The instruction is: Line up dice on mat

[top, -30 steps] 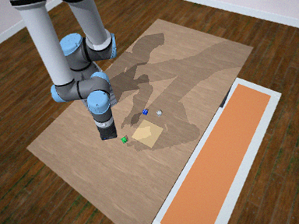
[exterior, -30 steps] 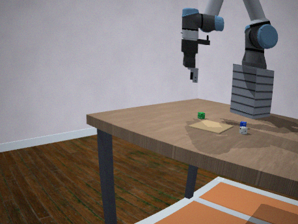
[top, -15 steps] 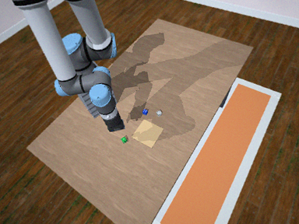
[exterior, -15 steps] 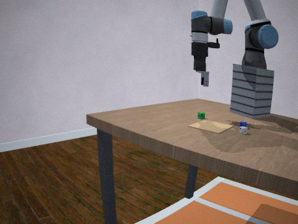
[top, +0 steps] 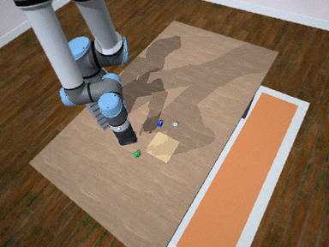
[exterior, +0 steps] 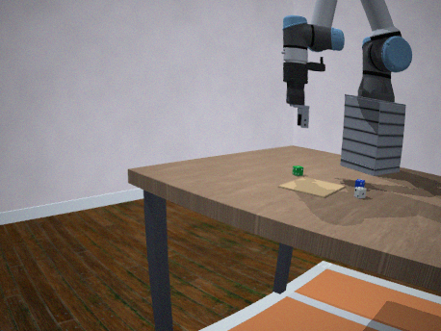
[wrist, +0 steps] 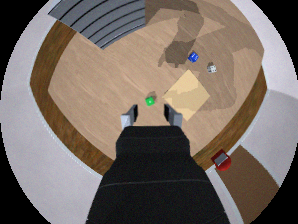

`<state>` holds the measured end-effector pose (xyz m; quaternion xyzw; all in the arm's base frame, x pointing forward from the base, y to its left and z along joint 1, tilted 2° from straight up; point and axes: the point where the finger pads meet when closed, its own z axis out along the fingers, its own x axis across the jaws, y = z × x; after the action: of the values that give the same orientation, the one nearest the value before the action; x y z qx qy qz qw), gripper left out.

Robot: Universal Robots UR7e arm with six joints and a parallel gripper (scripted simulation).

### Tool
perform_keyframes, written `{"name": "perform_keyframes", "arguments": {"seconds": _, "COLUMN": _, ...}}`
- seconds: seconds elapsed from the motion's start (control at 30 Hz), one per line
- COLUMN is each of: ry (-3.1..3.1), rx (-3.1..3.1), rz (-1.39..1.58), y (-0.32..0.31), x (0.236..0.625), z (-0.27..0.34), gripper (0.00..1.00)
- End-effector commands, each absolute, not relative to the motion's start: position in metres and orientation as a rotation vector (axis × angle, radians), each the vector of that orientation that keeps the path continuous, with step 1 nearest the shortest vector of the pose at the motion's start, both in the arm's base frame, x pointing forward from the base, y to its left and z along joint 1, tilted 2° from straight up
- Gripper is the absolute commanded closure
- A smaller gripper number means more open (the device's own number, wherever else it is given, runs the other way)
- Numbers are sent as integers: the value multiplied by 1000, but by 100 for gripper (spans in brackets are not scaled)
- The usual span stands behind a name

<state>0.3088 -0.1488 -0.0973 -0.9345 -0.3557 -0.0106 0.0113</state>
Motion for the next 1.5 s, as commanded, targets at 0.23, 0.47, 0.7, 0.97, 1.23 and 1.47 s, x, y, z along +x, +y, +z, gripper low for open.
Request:
{"name": "perform_keyframes", "arguments": {"seconds": 0.23, "ry": -1108, "rx": -2911, "rz": -33, "y": -146, "x": 308, "z": -114, "gripper": 0}}
{"name": "perform_keyframes", "arguments": {"seconds": 0.47, "ry": -1110, "rx": -2913, "rz": -34, "y": -147, "x": 309, "z": -128, "gripper": 0}}
{"name": "perform_keyframes", "arguments": {"seconds": 0.7, "ry": -1111, "rx": -2916, "rz": -36, "y": -147, "x": 311, "z": -152, "gripper": 0}}
{"name": "perform_keyframes", "arguments": {"seconds": 0.97, "ry": -1111, "rx": -2916, "rz": -36, "y": -147, "x": 311, "z": -173, "gripper": 0}}
{"name": "perform_keyframes", "arguments": {"seconds": 1.23, "ry": -1110, "rx": -2916, "rz": -36, "y": -146, "x": 311, "z": -195, "gripper": 0}}
{"name": "perform_keyframes", "arguments": {"seconds": 1.47, "ry": -1110, "rx": -2916, "rz": -36, "y": -146, "x": 311, "z": -202, "gripper": 0}}
